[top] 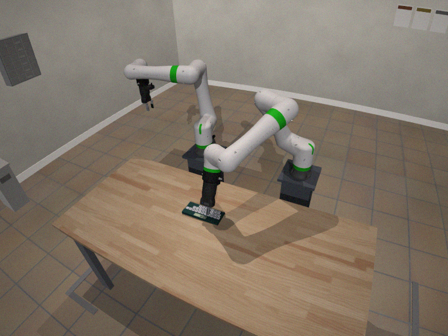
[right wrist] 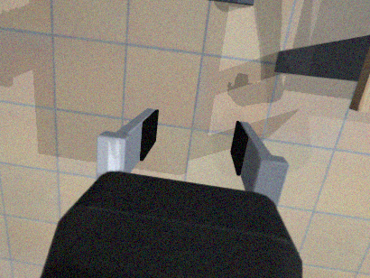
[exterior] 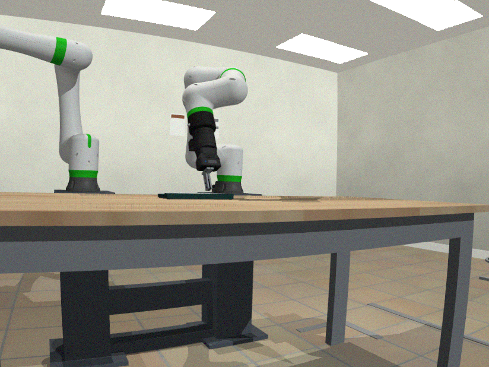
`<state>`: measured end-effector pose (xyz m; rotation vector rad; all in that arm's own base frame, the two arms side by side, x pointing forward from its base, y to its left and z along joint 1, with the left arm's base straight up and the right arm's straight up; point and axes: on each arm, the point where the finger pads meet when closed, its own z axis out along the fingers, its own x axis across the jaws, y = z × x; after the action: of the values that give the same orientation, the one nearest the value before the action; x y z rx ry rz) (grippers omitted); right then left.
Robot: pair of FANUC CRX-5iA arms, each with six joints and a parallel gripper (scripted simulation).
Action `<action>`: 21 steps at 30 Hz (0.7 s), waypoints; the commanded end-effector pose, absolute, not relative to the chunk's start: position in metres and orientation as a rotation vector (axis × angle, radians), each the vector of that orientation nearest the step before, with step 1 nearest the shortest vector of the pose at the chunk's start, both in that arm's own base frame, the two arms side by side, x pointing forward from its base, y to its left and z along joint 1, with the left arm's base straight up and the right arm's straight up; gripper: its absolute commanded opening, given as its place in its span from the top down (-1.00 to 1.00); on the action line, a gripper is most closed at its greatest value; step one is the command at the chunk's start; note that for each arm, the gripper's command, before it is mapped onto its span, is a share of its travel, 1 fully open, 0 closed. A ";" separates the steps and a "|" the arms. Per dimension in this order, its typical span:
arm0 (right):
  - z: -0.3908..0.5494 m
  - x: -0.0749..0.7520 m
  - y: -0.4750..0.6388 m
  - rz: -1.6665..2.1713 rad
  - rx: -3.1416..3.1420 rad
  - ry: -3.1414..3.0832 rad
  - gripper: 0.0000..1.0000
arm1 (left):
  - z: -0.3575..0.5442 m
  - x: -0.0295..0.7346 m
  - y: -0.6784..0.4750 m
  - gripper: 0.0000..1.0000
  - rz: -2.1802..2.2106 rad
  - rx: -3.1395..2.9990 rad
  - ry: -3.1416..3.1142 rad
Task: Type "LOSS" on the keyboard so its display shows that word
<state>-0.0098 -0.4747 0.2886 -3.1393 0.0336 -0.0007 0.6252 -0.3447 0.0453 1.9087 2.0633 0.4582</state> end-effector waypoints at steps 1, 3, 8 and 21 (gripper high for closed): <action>0.290 -0.010 -0.475 0.000 -3.141 0.033 -1.00 | 0.045 0.626 -0.345 1.00 0.457 1.906 2.061; 0.290 -0.010 -0.475 0.000 -3.141 0.033 -1.00 | 0.045 0.626 -0.345 1.00 0.457 1.906 2.061; 0.290 -0.010 -0.475 0.000 -3.141 0.033 -1.00 | 0.042 0.626 -0.345 1.00 0.457 1.906 2.061; 0.290 -0.010 -0.475 0.000 -3.141 0.033 -1.00 | 0.040 0.626 -0.345 1.00 0.457 1.906 2.061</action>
<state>-0.0098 -0.4747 0.2886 -3.1393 0.0336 -0.0007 0.6252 -0.3442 0.0388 1.9088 2.0624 0.4571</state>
